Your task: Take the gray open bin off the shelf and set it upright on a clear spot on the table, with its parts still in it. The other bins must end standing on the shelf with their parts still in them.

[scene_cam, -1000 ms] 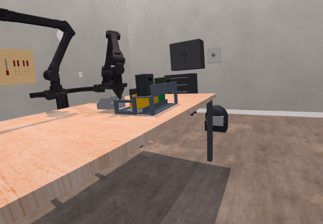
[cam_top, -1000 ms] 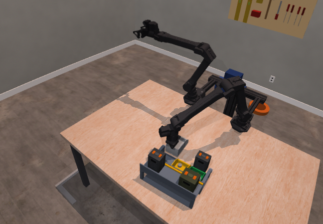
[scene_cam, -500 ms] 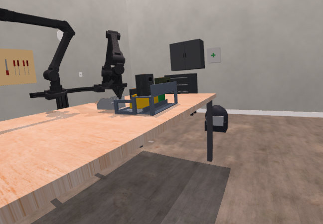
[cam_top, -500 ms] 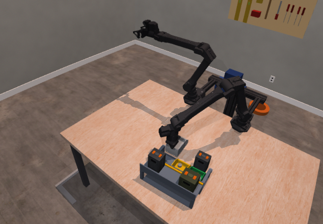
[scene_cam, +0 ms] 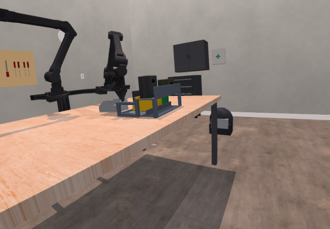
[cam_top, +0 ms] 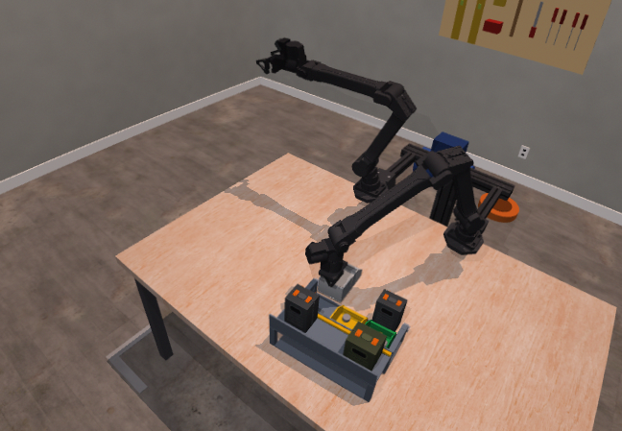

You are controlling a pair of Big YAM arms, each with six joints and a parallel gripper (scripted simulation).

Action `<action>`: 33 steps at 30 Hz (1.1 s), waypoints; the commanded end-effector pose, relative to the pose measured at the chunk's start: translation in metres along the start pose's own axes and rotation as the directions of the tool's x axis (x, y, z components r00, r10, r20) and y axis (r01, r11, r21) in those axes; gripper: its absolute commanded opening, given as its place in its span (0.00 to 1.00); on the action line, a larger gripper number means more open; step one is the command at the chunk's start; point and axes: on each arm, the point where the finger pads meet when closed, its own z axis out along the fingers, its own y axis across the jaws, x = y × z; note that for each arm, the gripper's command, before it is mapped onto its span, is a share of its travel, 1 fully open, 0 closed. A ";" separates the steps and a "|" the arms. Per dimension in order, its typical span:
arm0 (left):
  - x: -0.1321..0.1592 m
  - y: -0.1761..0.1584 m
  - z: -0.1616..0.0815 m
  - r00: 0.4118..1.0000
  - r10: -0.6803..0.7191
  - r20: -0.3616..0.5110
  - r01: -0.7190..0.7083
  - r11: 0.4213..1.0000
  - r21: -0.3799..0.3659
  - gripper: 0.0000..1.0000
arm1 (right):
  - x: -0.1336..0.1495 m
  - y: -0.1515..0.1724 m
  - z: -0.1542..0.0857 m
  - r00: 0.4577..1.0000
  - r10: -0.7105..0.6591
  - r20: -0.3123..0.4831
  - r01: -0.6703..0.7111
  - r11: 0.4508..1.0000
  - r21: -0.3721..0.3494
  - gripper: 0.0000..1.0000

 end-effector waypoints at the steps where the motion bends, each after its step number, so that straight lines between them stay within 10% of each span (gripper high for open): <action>1: -0.011 0.015 -0.026 0.999 -0.004 0.046 0.006 0.999 -0.054 0.00 | -0.011 -0.007 -0.006 0.999 0.009 0.030 -0.010 1.000 0.015 1.00; 33: -0.009 0.012 -0.009 0.999 0.002 0.035 -0.001 0.999 -0.038 0.00 | -0.011 -0.007 -0.006 0.999 0.009 0.030 -0.010 1.000 0.015 1.00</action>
